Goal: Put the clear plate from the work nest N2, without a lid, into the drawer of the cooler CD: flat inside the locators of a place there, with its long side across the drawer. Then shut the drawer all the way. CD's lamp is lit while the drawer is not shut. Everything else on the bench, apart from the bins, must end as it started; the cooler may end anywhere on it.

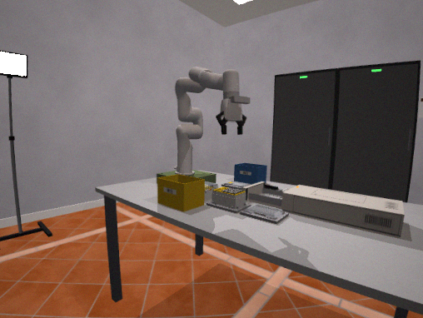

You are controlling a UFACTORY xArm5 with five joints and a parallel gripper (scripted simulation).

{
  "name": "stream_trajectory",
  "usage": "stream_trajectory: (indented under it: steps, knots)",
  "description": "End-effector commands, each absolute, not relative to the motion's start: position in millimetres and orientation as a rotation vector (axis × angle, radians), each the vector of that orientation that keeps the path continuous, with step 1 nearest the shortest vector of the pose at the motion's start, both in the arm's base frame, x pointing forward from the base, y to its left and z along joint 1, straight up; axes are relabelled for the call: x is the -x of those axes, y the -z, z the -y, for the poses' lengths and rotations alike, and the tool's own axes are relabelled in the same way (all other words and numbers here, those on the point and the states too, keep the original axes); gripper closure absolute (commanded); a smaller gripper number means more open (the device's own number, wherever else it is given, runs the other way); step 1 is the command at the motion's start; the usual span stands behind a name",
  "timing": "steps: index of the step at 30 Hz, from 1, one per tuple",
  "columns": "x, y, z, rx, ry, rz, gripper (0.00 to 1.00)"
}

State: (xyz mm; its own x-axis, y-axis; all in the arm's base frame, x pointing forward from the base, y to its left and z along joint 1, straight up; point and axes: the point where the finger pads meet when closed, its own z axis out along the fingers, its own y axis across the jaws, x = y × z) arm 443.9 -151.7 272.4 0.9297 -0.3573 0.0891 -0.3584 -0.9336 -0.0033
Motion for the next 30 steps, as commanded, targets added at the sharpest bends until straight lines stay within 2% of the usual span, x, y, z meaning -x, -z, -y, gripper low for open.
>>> stream_trajectory:
  steps: [1,30]
  knots:
    - [-443,-272,131,-3.102,-0.114,0.431,0.0]
    - [-417,-253,31,-3.136,-0.028,0.095,0.0]
